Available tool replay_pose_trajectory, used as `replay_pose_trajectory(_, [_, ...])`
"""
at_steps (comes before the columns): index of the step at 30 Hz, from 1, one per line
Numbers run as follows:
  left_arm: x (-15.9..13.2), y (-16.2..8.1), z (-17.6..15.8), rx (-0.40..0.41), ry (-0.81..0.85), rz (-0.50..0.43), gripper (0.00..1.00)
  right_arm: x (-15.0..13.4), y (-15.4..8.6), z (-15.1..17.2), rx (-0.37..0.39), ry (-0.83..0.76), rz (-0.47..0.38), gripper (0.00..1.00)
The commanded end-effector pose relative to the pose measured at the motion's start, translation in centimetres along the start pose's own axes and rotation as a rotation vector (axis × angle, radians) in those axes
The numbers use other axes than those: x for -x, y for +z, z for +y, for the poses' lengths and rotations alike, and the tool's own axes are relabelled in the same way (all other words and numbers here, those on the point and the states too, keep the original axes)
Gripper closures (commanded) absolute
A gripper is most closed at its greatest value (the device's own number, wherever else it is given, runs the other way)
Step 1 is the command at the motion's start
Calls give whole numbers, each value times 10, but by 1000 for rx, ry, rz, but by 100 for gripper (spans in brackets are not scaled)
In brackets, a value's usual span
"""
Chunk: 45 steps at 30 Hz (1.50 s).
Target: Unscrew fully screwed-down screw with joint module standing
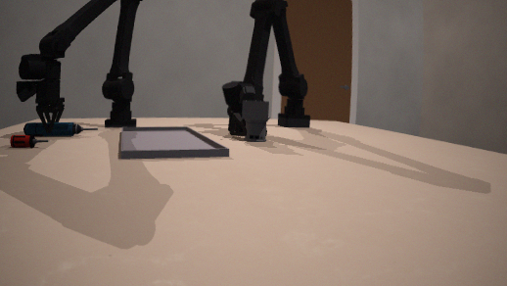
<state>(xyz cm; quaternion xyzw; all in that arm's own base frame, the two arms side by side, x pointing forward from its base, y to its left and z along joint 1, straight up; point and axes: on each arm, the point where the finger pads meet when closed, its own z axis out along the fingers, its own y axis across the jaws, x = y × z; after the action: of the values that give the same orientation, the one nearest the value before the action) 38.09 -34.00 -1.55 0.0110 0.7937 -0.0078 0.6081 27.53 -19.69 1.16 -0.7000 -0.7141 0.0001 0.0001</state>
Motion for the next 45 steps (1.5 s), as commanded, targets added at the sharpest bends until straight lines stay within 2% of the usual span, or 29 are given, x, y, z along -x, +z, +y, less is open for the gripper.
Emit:
replay_pose_trajectory(1, [-11, -4, -3, -11, 12, 1, 41, 2, 1, -5, -2, 2, -3, 56])
replay_pose_trajectory(45, [-11, -4, -3, -11, 12, 1, 41, 2, 1, -5, -2, 2, -3, 58])
